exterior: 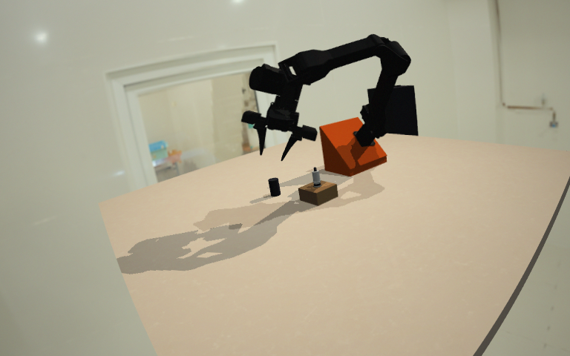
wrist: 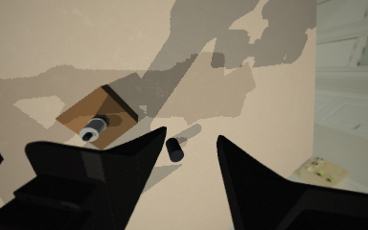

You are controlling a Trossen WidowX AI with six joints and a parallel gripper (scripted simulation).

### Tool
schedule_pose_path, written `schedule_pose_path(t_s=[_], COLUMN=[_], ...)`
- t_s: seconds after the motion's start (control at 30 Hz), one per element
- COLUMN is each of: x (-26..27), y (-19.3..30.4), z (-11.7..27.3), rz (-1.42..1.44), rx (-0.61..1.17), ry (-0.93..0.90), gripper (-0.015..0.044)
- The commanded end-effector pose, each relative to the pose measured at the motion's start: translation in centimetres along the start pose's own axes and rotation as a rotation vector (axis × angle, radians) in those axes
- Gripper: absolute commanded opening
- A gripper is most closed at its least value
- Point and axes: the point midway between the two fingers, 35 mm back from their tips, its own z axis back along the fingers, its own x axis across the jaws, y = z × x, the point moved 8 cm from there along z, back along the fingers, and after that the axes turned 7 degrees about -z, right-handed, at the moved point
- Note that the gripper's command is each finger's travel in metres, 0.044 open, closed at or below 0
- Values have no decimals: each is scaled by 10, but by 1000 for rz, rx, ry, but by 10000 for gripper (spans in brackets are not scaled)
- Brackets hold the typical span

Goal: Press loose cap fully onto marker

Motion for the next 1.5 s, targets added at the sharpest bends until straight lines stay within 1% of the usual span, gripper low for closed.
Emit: schedule_pose_path(t_s=[0.0,0.13,0.2,0.6,0.67,0.77,0.93,1.03,1.47], x=[-48,-64,-65,-69,-66,-56,-55,-49,-43], y=[50,81,86,83,83,86,87,89,90], z=[-20,-28,-29,-31,-38,-61,-64,-75,-90], rz=[-545,-861,-910,-910,-910,-910,-910,-910,-910], rx=[173,278,295,295,295,294,294,294,293], ry=[-184,-298,-316,-316,-316,-317,-317,-318,-318], gripper=[250,250,250,250,250,250,250,250,250])
